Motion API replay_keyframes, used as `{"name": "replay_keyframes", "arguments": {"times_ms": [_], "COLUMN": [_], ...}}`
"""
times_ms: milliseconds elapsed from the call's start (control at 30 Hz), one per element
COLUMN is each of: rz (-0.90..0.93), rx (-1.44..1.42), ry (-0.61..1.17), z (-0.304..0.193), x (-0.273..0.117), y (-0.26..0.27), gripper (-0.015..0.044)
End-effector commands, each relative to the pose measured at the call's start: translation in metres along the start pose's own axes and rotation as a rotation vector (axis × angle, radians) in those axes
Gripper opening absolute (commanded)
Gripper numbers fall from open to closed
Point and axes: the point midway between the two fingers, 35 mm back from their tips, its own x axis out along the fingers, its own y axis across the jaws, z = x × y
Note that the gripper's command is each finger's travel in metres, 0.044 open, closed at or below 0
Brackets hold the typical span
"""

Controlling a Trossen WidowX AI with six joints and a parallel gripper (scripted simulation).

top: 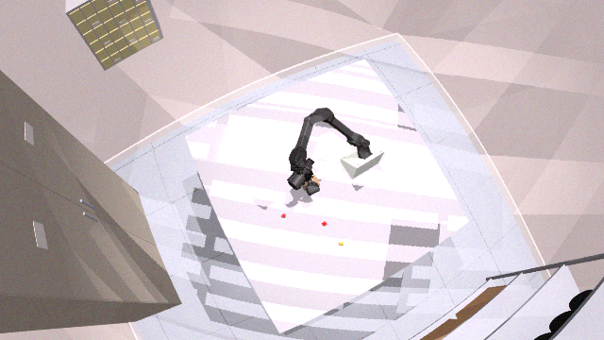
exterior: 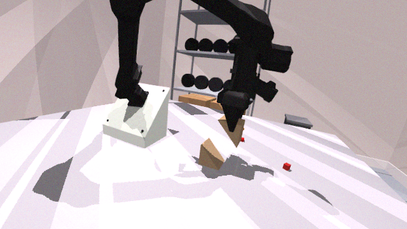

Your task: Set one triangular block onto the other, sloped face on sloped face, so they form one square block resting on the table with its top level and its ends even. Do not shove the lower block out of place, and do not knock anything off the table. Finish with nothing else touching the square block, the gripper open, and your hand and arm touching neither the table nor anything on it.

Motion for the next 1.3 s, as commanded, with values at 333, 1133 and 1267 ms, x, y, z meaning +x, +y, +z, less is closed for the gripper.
{"name": "replay_keyframes", "arguments": {"times_ms": [333, 1133, 1267], "rz": [-0.004, -0.018, -0.018], "rx": [0.005, 0.006, 0.006], "ry": [-0.01, -0.022, -0.022], "z": [-0.015, -0.022, -0.022], "x": [0.036, 0.053, 0.053], "y": [-0.005, -0.002, -0.002], "gripper": [0.0, 0.0, 0.0]}}
